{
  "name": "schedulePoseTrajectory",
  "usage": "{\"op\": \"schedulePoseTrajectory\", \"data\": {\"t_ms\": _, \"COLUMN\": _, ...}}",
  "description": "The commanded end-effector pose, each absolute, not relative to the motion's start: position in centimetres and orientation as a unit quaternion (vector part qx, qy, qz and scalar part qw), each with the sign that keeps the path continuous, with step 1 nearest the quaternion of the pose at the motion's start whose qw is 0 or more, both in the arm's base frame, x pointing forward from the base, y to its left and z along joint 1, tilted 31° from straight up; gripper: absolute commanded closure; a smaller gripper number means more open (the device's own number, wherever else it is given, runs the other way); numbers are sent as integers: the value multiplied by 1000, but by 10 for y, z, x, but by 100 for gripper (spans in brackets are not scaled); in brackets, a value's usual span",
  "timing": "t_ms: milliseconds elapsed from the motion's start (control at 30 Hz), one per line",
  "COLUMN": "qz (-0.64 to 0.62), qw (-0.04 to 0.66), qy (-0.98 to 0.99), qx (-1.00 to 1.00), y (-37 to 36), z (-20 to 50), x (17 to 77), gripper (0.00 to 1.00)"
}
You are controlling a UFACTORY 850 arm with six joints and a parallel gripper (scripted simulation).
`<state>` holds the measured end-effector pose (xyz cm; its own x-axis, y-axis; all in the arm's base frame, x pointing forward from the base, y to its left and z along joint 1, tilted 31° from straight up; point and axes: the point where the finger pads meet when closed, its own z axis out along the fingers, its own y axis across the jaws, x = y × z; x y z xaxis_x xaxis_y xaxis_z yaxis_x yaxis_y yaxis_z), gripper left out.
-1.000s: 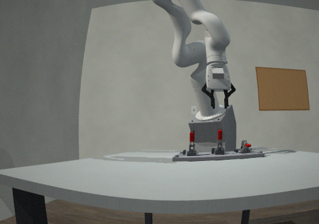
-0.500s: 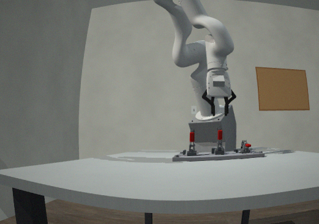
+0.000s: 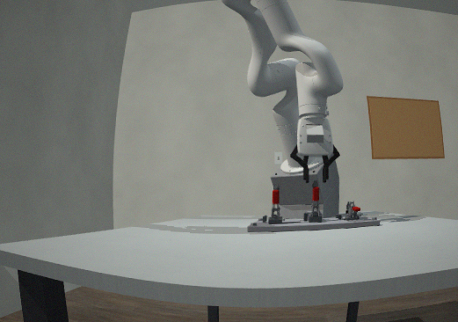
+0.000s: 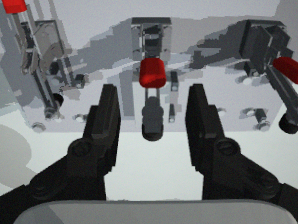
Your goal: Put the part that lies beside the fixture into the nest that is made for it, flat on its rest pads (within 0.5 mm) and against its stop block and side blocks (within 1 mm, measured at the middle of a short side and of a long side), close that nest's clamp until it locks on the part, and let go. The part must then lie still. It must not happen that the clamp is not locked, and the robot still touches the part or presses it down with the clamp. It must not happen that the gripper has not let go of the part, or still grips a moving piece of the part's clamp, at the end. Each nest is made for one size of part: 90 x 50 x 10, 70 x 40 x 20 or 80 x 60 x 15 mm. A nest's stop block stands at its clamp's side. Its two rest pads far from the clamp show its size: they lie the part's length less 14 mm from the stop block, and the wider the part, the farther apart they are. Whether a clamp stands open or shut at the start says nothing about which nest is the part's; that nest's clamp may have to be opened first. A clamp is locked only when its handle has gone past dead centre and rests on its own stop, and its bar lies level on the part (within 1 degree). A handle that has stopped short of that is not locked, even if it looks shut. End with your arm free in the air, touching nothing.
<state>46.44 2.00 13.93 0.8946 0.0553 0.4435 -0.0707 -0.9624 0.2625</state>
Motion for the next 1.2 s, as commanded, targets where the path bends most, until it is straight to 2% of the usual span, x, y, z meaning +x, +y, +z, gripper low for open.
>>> {"op": "schedulePoseTrajectory", "data": {"t_ms": 0, "qz": 232, "qw": 136, "qy": -4, "qx": 963, "y": 18, "z": 133, "x": 469, "gripper": 53}}
{"op": "schedulePoseTrajectory", "data": {"t_ms": 1167, "qz": 232, "qw": 136, "qy": -4, "qx": 963, "y": 13, "z": 117, "x": 477, "gripper": 53}}
